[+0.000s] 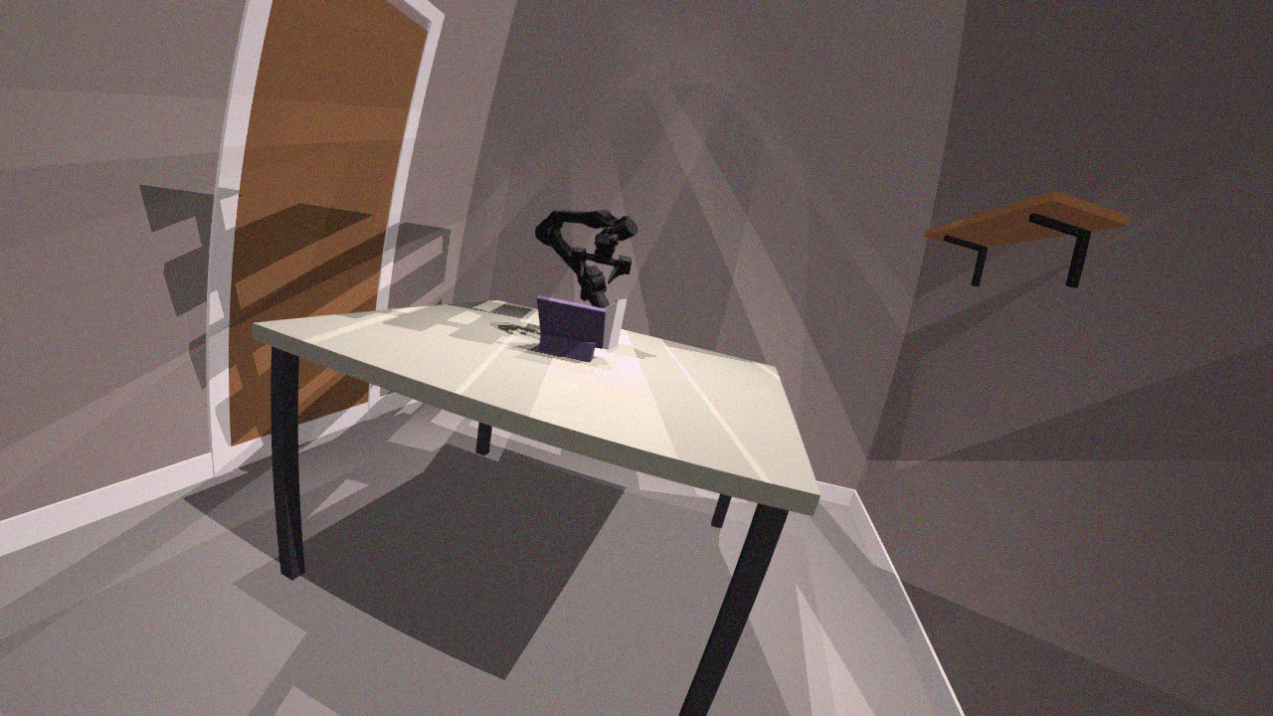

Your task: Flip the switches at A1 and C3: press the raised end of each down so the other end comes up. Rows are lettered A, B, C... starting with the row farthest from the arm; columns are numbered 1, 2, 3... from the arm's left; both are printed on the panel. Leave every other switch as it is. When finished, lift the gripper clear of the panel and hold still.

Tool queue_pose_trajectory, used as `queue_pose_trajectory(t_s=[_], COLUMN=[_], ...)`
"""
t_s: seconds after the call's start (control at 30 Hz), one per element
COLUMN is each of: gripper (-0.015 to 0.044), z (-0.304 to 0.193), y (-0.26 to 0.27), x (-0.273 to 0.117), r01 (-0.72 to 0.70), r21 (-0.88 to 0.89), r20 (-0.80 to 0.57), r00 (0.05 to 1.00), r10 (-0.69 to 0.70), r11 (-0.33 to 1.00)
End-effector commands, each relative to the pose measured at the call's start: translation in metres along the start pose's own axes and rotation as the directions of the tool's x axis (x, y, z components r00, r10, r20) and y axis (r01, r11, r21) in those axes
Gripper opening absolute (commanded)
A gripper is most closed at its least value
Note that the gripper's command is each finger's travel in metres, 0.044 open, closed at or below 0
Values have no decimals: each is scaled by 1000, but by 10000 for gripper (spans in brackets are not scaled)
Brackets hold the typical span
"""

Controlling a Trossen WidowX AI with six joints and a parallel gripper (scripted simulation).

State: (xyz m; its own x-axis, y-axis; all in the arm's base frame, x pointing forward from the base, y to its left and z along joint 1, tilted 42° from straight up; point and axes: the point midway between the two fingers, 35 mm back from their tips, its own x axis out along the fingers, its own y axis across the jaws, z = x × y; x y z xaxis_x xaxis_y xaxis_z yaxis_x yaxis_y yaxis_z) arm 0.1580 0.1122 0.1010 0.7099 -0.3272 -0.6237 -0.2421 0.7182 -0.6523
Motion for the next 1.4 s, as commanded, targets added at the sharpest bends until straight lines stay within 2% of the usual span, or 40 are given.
queue_pose_trajectory(t_s=[0.0,0.27,0.47,0.7,0.87,1.37], gripper=[374,164,6,0,0,0], z=[1,50,54,55,56,56], y=[1,29,28,29,28,28], x=[2,85,93,95,128,139], r01=[-1,-7,0,0,1,2], r21=[0,-4,-6,-5,-5,-5], r20=[-1,17,22,20,-3,-2], r00=[1000,1000,1000,1000,1000,1000], r10=[1,7,1,1,-1,-2], r11=[1000,1000,1000,1000,1000,1000])
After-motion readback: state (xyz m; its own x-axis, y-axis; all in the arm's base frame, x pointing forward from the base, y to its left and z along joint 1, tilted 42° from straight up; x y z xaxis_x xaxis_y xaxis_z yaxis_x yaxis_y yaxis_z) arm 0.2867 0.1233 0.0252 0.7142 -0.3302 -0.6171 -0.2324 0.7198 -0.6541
